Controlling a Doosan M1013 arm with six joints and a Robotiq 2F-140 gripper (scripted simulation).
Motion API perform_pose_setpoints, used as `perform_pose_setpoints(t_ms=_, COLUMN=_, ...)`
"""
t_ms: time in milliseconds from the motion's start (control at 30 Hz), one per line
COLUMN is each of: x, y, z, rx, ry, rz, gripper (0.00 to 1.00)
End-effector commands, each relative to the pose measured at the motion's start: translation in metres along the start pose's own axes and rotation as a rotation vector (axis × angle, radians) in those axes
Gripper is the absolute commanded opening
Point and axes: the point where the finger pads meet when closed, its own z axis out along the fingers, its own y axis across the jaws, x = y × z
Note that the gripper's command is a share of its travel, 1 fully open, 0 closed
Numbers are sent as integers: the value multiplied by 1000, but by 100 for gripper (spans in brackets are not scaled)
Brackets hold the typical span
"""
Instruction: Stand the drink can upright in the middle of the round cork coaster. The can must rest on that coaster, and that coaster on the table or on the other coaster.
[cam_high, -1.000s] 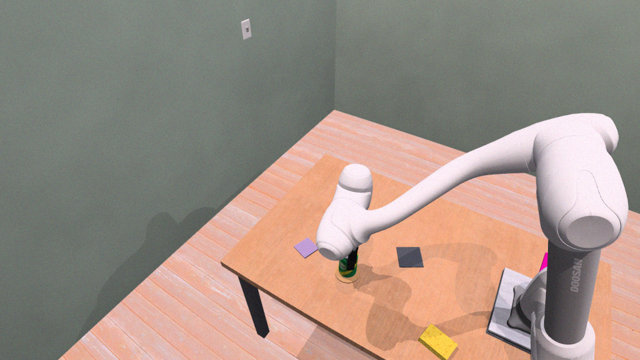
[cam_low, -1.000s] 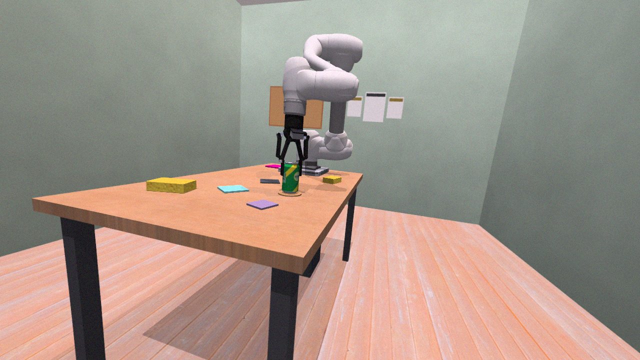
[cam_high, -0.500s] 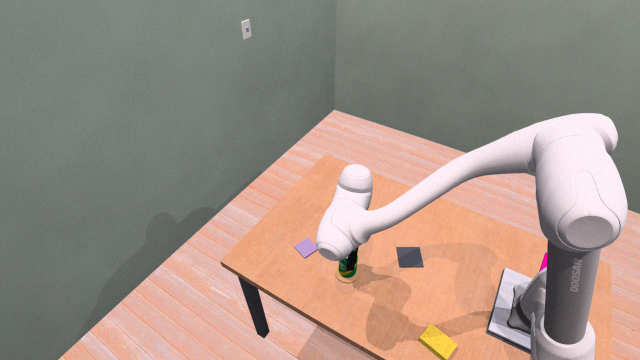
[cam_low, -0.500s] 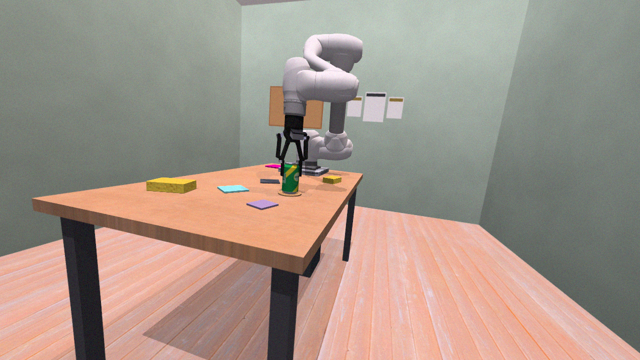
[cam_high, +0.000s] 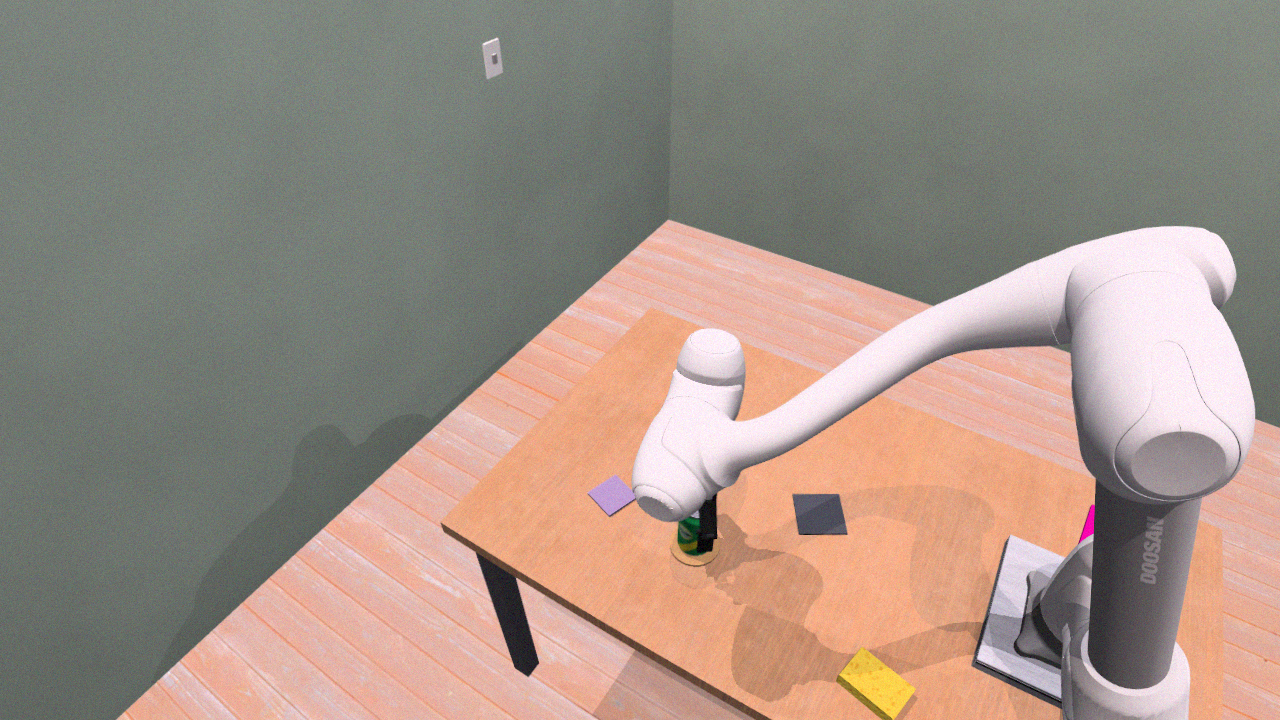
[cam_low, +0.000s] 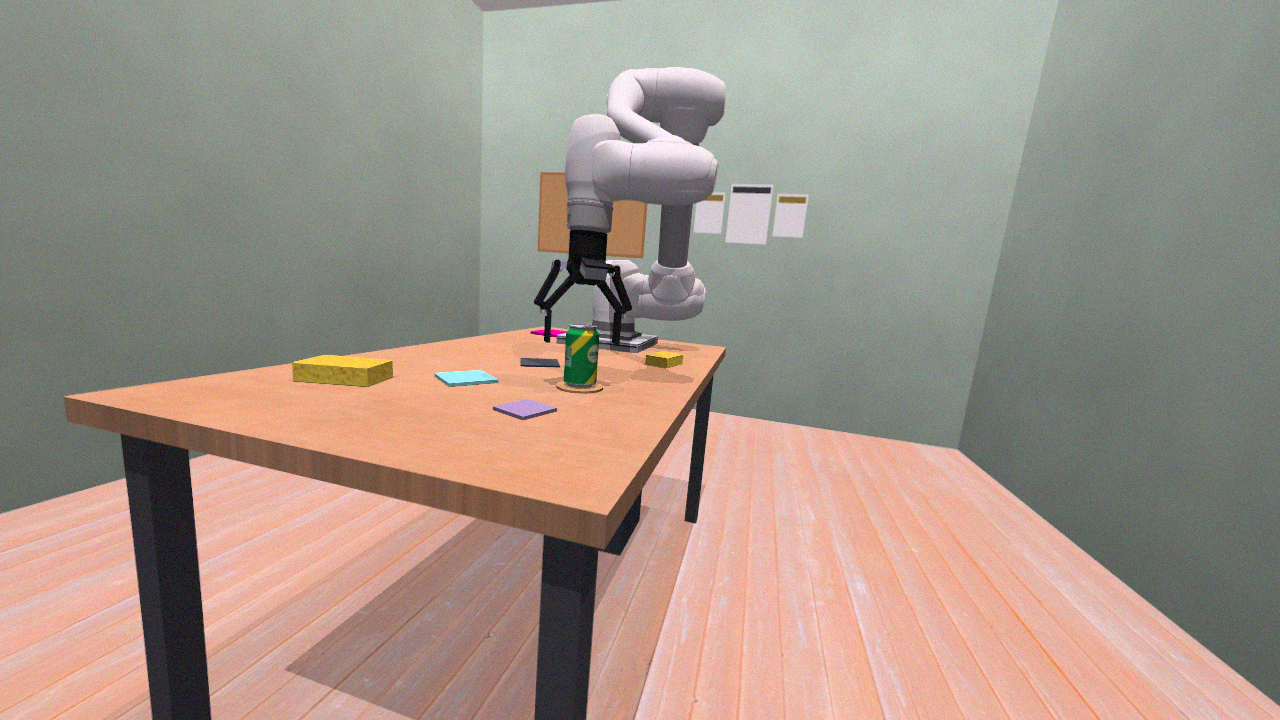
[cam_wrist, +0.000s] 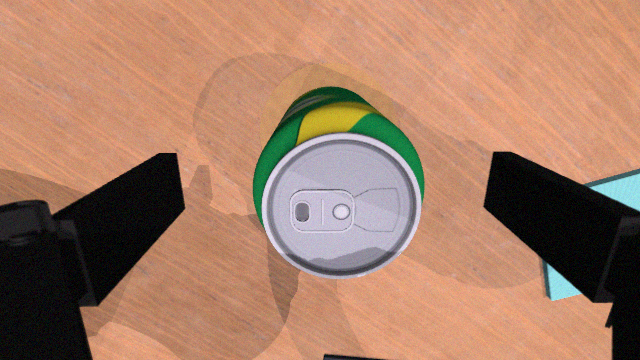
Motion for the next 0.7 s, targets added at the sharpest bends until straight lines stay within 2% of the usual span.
perform_pose_setpoints(t_ms=0, x=1, y=0, z=-1, rx=0, ry=2, rz=0, gripper=100)
perform_pose_setpoints(t_ms=567, x=1, y=0, z=-1, rx=0, ry=2, rz=0, gripper=100)
perform_pose_setpoints(t_ms=633, x=1, y=0, z=-9, rx=0, ry=2, rz=0, gripper=100)
perform_pose_setpoints(t_ms=667, x=0, y=0, z=-22, rx=0, ry=2, rz=0, gripper=100)
